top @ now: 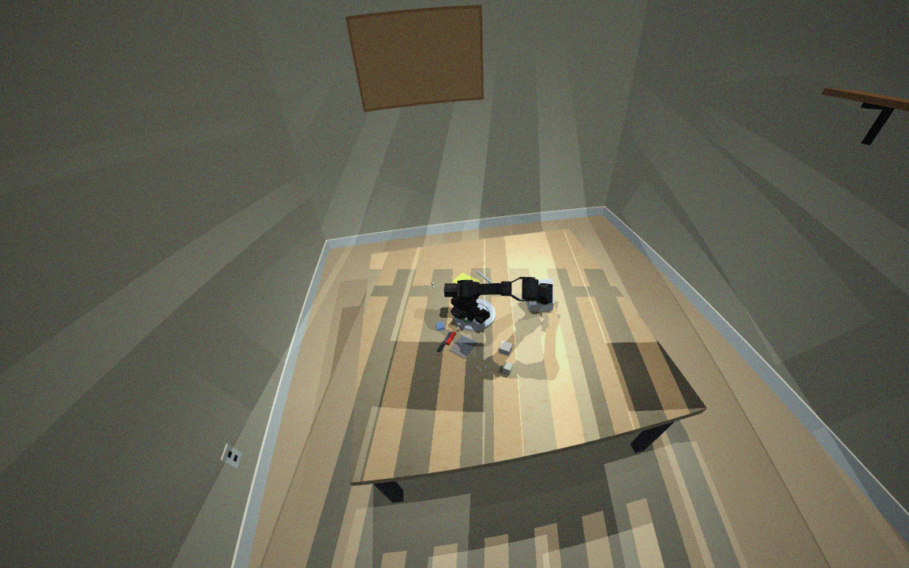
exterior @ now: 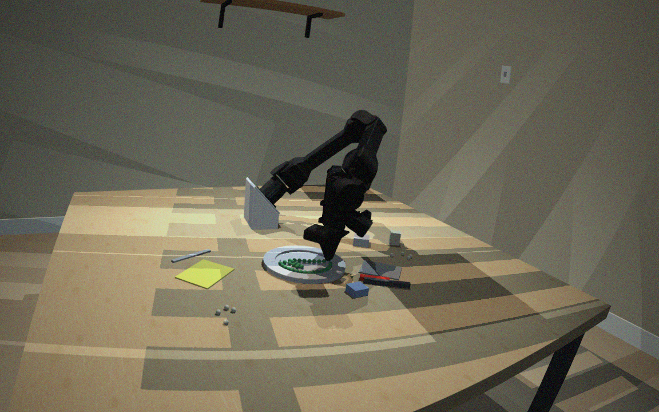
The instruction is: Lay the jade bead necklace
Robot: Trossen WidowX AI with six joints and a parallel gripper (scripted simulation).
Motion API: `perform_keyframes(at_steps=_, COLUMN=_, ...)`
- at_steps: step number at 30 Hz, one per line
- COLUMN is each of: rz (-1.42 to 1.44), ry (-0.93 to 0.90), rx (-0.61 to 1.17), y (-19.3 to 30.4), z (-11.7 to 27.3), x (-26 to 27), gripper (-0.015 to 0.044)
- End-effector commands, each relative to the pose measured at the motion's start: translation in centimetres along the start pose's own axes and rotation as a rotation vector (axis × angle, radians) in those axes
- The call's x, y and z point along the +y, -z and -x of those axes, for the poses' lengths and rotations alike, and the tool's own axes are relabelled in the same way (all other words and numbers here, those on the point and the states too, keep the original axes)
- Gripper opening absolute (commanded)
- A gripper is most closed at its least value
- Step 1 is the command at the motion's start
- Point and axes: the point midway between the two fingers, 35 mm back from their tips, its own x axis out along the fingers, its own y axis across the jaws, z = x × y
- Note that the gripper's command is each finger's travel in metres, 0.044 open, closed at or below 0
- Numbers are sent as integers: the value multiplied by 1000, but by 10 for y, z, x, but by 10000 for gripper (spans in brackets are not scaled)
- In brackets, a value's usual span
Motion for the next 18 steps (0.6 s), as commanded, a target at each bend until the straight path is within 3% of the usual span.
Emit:
perform_keyframes(at_steps=1, rz=4, ry=-2, rx=-3, y=-3, z=1, x=7, gripper=0)
perform_keyframes(at_steps=16, rz=4, ry=-2, rx=-4, y=-3, z=-8, x=7, gripper=0)
perform_keyframes(at_steps=18, rz=7, ry=5, rx=-6, y=-4, z=-5, x=5, gripper=53)
